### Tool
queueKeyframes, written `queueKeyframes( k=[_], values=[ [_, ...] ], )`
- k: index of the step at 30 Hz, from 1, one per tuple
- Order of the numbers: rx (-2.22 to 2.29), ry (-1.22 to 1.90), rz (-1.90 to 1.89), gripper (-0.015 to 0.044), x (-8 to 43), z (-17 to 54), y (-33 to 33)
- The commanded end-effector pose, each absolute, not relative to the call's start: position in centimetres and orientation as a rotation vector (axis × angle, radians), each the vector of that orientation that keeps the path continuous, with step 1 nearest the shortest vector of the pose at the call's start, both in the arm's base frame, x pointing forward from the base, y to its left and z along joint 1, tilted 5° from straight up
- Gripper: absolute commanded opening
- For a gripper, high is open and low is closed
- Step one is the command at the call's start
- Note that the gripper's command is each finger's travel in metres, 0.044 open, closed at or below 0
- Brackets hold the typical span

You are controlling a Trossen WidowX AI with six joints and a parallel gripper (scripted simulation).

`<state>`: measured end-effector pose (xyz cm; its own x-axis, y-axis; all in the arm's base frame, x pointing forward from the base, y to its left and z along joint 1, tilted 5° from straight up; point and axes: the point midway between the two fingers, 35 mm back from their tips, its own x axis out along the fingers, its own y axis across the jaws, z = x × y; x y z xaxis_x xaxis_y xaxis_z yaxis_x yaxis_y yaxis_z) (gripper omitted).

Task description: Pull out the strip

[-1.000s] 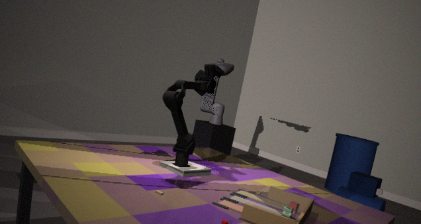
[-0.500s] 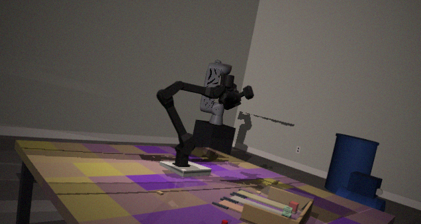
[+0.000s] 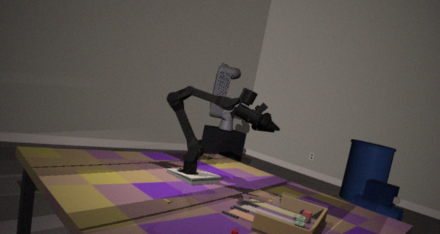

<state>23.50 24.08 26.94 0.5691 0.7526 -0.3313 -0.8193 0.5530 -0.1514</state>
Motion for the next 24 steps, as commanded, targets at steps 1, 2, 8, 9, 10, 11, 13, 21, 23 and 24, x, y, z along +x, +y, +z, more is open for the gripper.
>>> queueKeyframes(
  k=[1,2,8,9,10,11,13,21,23,24],
  values=[
    [-0.237,0.4,0.691,0.04,27.7,23.8,18.7],
    [-0.221,0.433,0.633,0.04,28.4,23.1,17.3],
    [-0.107,0.608,0.283,0.04,31.2,19.2,8.5],
    [-0.086,0.635,0.224,0.04,31.4,18.6,7.0],
    [-0.069,0.655,0.177,0.04,31.5,18.1,5.8],
    [-0.059,0.666,0.15,0.04,31.5,17.9,5.0],
    [-0.055,0.67,0.14,0.04,31.5,17.8,4.8],
    [-0.055,0.67,0.14,0.04,31.5,17.8,4.8],
    [-0.055,0.67,0.14,0.04,31.5,17.8,4.8],
    [-0.058,0.678,0.141,0.0374,31.6,17.7,4.8]
  ],
)
